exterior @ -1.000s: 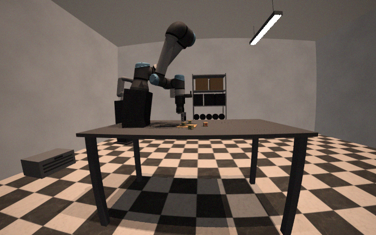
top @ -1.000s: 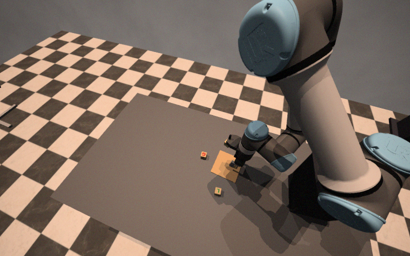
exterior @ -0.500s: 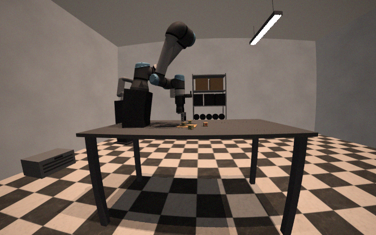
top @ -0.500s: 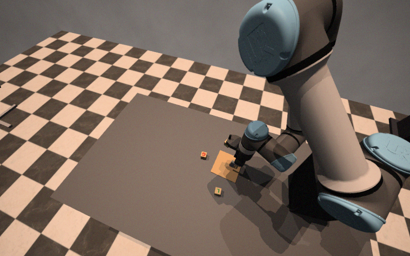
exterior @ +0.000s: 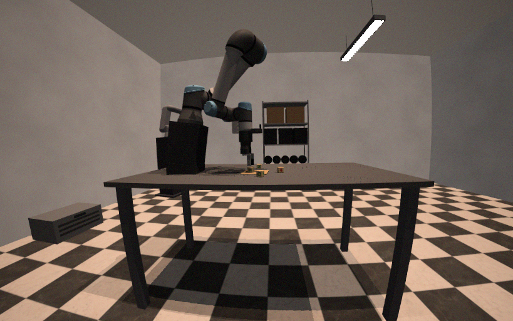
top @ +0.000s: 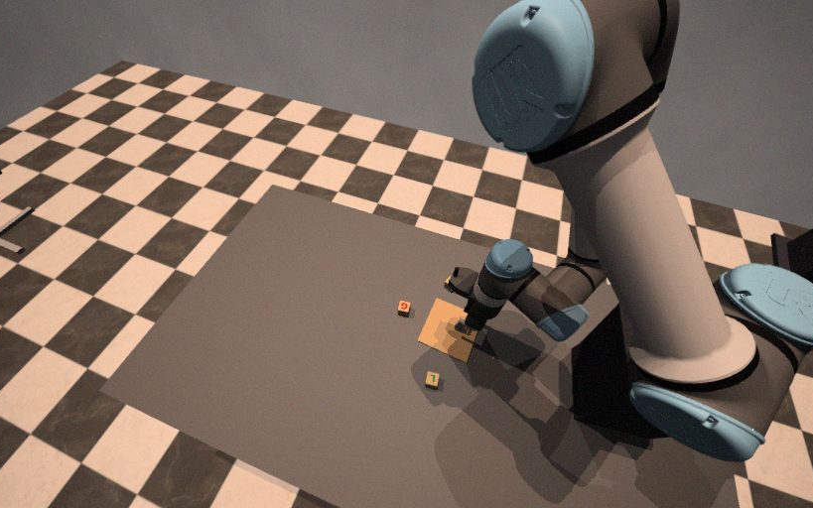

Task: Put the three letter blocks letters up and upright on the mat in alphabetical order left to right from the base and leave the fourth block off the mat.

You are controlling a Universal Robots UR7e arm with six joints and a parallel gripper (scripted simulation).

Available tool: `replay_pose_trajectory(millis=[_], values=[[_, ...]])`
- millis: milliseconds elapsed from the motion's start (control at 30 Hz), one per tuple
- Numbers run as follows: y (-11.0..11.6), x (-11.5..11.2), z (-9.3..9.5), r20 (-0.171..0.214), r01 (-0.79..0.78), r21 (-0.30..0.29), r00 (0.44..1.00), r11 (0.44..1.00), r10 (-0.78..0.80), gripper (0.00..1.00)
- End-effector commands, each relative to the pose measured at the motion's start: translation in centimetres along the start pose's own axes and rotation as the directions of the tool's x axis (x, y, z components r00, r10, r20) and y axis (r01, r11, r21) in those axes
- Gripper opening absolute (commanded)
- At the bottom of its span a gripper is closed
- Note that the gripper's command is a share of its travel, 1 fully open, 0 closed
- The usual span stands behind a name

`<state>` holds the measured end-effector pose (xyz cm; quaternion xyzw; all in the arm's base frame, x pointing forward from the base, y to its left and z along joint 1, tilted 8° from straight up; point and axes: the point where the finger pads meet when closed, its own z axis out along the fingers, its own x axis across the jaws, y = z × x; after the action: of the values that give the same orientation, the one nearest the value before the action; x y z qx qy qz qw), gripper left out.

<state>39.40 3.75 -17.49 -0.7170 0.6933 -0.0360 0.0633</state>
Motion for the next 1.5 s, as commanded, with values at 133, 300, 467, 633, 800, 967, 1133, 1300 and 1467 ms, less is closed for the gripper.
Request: replay_pose_trajectory(millis=[133,300,467,633,800,967,1133,1300,1467], values=[[-0.1,0.0,0.1,-0.001,0.001,0.001,1.000,1.000,-0.001,1.00],[-0.2,0.0,0.5,-0.002,0.002,0.003,1.000,1.000,-0.002,1.00],[-0.2,0.0,1.0,-0.002,0.002,0.003,1.000,1.000,-0.002,1.00],[-0.2,0.0,2.1,-0.002,0.002,0.003,1.000,1.000,-0.002,1.00],[-0.2,0.0,3.1,-0.002,0.002,0.003,1.000,1.000,-0.002,1.00],[-0.2,0.0,3.7,-0.002,0.001,0.003,1.000,1.000,-0.001,1.00],[-0.1,0.0,3.8,-0.001,0.001,0.002,1.000,1.000,-0.001,1.00],[-0.1,0.0,3.7,-0.001,0.001,0.002,1.000,1.000,-0.001,1.00],[-0.1,0.0,3.7,-0.001,0.001,0.002,1.000,1.000,-0.001,1.00]])
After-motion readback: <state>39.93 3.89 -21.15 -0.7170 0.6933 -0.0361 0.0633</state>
